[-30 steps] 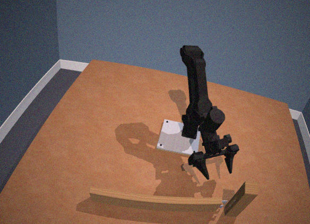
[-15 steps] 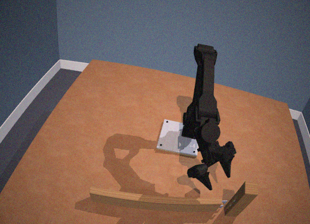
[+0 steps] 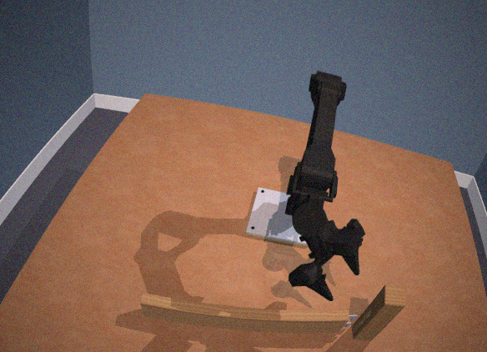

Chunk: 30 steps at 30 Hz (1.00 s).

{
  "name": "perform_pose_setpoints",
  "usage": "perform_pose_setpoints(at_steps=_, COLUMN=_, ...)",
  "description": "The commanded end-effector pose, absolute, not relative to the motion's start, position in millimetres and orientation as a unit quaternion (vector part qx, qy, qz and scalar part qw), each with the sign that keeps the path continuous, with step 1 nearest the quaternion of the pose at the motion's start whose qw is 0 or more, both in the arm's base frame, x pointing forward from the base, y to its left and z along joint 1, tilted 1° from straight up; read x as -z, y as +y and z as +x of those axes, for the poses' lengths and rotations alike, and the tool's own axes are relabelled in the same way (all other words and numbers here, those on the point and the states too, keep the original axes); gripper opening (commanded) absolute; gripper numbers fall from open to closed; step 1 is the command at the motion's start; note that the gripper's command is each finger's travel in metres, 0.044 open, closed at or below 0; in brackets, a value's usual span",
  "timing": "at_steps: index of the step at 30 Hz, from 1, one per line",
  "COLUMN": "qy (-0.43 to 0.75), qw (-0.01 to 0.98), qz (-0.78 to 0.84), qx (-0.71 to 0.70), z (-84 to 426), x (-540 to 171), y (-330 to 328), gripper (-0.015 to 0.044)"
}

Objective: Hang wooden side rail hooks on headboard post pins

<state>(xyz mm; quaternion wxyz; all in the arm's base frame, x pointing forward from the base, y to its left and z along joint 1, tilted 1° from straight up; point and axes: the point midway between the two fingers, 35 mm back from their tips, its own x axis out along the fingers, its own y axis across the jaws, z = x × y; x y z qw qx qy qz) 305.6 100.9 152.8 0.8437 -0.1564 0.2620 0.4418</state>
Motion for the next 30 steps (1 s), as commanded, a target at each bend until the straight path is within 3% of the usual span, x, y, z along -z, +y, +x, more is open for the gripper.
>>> perform_pose_setpoints(at_steps=1, qy=0.258, qw=0.843, qz=-0.158, qx=-0.445, z=308, x=-156, y=101, gripper=0.0440)
perform_pose_setpoints(at_steps=11, qy=0.258, qw=0.843, qz=-0.158, qx=-0.445, z=308, x=-156, y=101, gripper=0.0440)
perform_pose_setpoints(at_steps=14, qy=0.316, qw=0.847, qz=-0.100, qx=-0.415, z=315, x=-157, y=100, gripper=0.0440)
perform_pose_setpoints(at_steps=22, qy=0.552, qw=0.798, qz=0.176, qx=-0.167, z=344, x=-159, y=97, gripper=0.0440)
perform_pose_setpoints(at_steps=30, qy=0.625, qw=0.693, qz=0.337, qx=0.120, z=357, x=-161, y=93, gripper=0.0440)
